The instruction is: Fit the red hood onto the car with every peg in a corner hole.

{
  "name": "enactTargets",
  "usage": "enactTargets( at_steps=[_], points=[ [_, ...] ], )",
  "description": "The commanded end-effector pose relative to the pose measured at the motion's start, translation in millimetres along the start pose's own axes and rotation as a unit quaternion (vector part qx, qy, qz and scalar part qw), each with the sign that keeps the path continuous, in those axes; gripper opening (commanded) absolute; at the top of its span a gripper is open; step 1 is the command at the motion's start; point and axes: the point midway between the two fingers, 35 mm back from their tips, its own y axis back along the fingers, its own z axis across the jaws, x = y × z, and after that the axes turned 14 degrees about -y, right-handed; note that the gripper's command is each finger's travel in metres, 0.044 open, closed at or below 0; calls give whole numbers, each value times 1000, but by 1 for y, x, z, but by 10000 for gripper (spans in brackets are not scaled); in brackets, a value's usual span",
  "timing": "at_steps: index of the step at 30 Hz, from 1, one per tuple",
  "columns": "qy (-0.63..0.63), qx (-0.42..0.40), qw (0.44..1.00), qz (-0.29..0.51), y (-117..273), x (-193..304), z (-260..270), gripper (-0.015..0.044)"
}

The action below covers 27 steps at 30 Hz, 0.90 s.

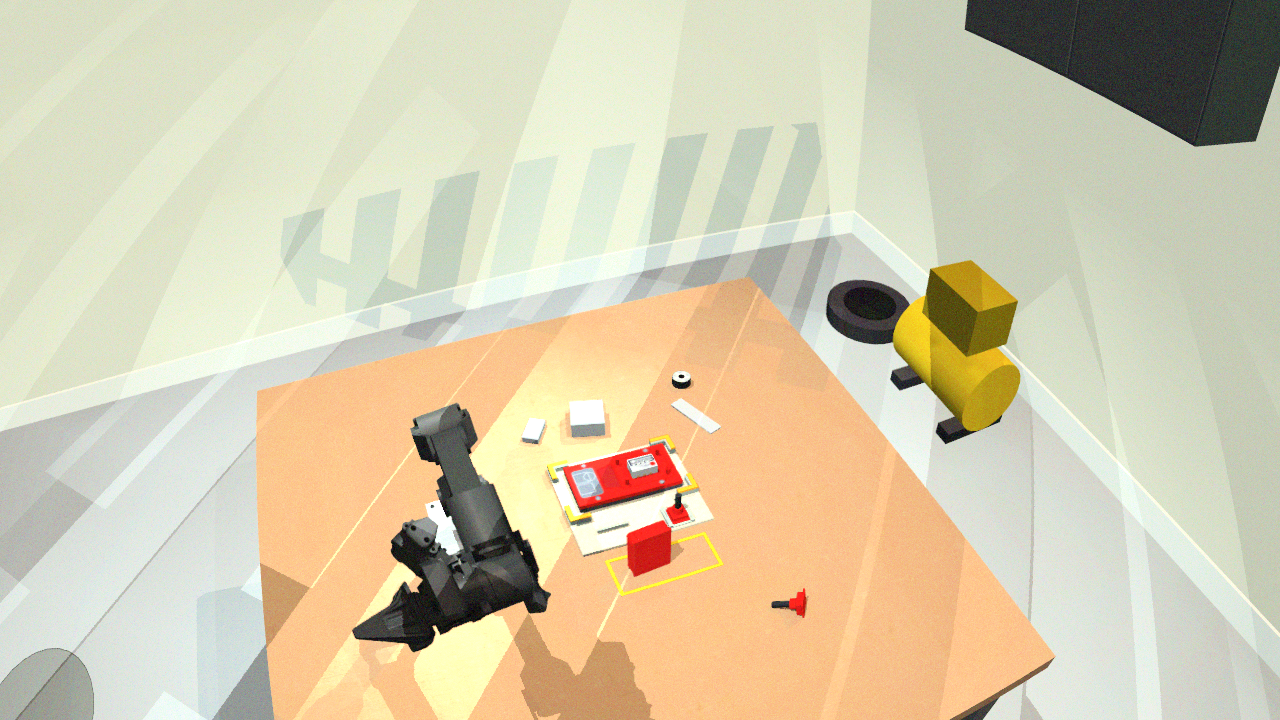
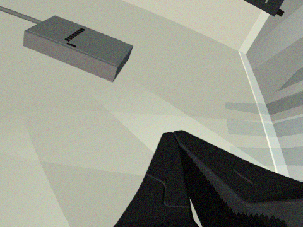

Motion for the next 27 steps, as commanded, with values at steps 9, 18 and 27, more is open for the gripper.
enactTargets(
  at_steps=[9, 18, 27],
  points=[
    [148, -59, 980, 123, 53, 56, 11, 0],
    [344, -169, 876, 291, 154, 123, 5, 0],
    [492, -292, 695, 435, 274, 156, -30, 0]
  ],
)
